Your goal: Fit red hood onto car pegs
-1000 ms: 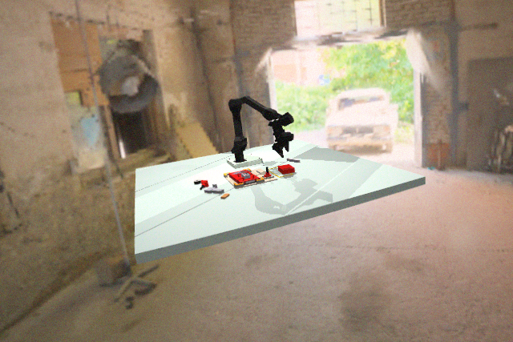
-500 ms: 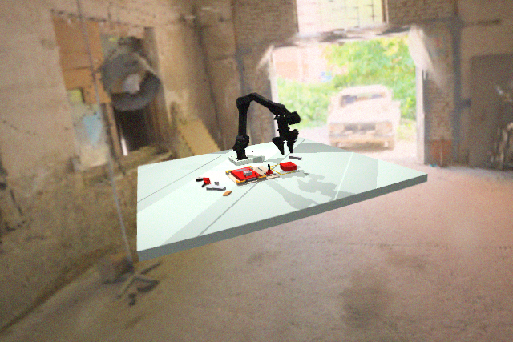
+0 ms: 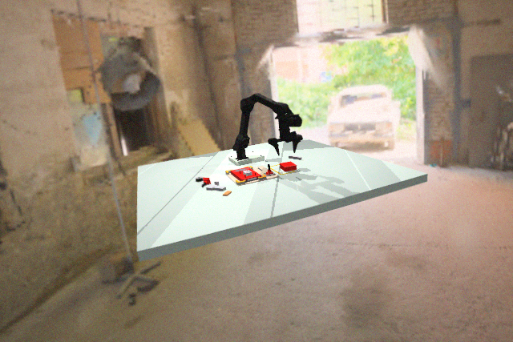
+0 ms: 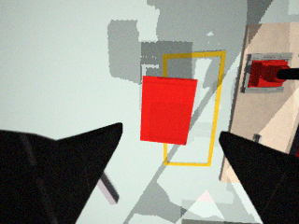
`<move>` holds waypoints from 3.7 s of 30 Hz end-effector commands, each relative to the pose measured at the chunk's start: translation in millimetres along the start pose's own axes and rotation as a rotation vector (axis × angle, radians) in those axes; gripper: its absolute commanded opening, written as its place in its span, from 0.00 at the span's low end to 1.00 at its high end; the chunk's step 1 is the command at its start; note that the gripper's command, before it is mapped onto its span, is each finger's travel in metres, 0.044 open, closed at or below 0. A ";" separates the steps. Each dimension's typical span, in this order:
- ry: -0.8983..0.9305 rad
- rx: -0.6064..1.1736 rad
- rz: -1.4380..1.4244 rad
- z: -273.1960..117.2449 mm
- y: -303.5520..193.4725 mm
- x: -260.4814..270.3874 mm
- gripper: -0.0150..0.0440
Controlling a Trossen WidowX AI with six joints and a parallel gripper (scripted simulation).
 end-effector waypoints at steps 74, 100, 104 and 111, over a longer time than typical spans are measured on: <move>0.001 0.016 0.018 45.2 0.4 1.7 1.00; 0.000 0.016 0.018 57.5 -0.4 1.4 1.00; 0.000 0.016 0.018 59.5 -0.4 1.5 1.00; 0.000 0.016 0.018 63.0 -0.5 1.5 1.00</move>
Point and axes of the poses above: the point midway between the two fingers, 35 mm back from their tips, its own z axis out along the fingers, its own x axis across the jaws, y = z × x, the point moved 4 cm from there along -z, back along the fingers, and after that the axes turned 3 degrees about -z, right-handed, at the moved point
